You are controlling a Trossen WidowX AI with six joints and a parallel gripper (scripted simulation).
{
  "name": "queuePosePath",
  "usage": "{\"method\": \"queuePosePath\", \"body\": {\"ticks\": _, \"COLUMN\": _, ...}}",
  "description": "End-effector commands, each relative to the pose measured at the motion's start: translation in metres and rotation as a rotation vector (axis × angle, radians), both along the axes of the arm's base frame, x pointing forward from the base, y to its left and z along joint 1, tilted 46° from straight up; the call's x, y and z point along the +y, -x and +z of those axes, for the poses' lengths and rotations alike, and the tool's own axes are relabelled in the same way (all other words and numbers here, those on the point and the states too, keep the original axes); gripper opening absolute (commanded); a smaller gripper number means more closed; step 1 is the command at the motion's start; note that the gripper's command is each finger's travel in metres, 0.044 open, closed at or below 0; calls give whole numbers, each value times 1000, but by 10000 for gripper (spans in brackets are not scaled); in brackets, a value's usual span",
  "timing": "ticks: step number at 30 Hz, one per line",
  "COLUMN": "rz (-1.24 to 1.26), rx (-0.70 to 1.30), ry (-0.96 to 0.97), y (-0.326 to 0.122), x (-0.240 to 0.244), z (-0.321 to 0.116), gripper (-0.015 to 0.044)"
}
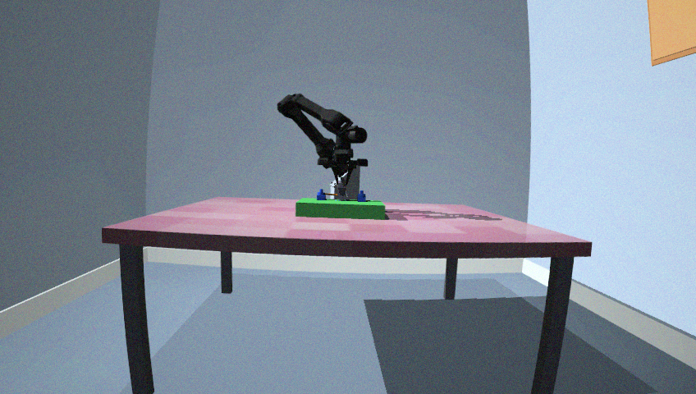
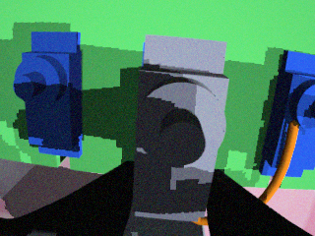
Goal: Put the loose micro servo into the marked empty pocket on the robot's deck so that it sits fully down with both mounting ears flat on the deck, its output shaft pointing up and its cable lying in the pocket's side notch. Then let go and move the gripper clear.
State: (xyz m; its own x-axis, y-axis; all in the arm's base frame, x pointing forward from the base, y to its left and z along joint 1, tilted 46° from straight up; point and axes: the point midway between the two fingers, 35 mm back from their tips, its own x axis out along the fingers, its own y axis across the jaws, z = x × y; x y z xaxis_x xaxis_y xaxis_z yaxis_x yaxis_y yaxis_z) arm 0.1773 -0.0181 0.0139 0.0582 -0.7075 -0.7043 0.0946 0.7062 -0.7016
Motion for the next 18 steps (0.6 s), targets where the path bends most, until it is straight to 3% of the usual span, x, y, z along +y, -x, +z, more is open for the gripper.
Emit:
{"method": "queuePosePath", "body": {"ticks": 1, "rz": 7, "rx": 1, "ry": 6, "y": -1, "x": -2, "z": -1, "gripper": 0}}
{"method": "queuePosePath", "body": {"ticks": 18, "rz": 7, "rx": 0, "ry": 6, "y": -2, "x": -13, "z": -13, "gripper": 0}}
